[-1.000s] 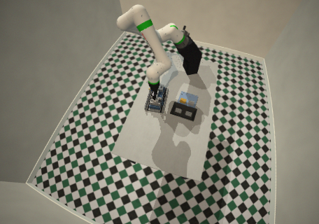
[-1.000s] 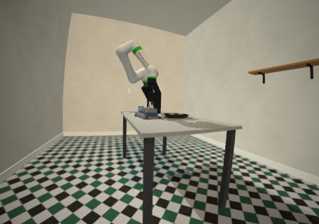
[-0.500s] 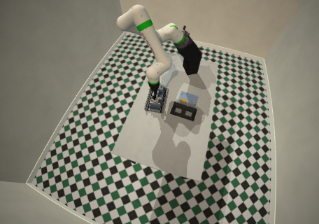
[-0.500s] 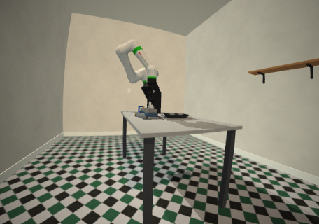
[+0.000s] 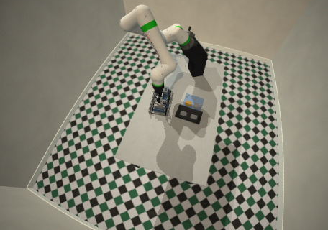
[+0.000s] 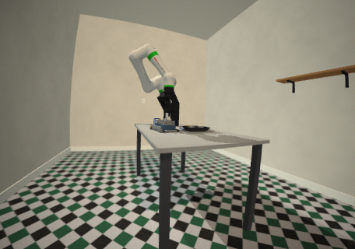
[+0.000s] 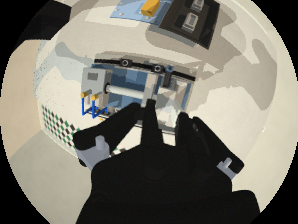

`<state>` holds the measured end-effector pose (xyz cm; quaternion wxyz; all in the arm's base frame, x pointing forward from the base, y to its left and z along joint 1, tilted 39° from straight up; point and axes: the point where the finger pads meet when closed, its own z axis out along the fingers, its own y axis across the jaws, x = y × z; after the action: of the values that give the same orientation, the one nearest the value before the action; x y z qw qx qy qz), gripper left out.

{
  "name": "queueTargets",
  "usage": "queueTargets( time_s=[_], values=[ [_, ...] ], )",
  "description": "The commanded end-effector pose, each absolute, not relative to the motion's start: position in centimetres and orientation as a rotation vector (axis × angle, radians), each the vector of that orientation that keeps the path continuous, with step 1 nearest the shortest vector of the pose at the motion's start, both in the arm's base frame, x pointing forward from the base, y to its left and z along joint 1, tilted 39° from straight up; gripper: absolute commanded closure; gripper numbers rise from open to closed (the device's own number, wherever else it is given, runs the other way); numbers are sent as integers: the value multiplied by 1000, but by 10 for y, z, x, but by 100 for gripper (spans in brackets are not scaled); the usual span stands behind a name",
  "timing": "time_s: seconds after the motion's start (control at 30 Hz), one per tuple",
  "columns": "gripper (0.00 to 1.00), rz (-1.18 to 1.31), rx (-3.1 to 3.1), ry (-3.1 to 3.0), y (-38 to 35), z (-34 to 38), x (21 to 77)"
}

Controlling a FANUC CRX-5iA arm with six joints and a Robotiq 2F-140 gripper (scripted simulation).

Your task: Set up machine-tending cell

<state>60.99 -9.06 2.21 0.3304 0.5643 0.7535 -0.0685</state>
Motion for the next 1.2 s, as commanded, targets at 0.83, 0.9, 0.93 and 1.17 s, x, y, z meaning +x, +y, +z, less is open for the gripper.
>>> queueTargets(
  time_s=[0.83, 0.9, 0.93, 1.17],
  values=[
    [60, -179, 1475, 1970, -90, 22, 610],
    [60, -179, 1475, 1970, -90, 22, 610],
    [60, -179, 1475, 1970, -90, 22, 610],
    [60, -179, 1475, 1970, -90, 22, 610]
  ],
)
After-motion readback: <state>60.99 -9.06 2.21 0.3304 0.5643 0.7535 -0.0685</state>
